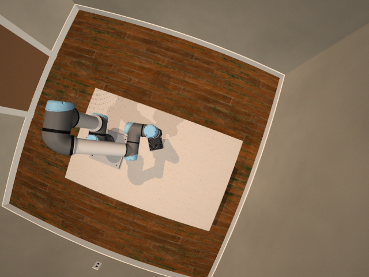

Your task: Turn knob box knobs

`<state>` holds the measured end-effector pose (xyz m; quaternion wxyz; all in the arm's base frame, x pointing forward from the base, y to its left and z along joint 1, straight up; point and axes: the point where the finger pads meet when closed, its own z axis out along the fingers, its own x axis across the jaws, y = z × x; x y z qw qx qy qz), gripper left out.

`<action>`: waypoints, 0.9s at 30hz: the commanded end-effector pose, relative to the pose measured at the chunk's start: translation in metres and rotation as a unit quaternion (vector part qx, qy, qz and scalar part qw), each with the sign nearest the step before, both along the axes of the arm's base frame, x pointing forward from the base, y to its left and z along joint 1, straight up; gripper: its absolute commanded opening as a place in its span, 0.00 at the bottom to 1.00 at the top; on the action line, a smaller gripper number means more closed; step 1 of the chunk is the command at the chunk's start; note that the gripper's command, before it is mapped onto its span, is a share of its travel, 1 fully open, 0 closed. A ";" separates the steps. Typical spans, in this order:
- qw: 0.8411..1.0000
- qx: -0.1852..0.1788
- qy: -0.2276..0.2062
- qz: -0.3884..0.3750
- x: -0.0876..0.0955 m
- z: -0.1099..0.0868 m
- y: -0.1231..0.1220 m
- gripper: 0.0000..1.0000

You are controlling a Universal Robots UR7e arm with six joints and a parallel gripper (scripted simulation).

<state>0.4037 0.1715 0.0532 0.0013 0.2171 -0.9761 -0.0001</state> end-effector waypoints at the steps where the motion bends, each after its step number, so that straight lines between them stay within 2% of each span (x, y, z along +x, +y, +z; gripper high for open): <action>1: 1.000 0.000 0.000 0.000 -0.001 -0.008 0.000 0.46; 13: 1.000 0.000 0.000 0.000 -0.001 -0.015 0.000 0.46; 27: 1.000 0.000 -0.001 0.000 0.001 -0.015 0.000 0.46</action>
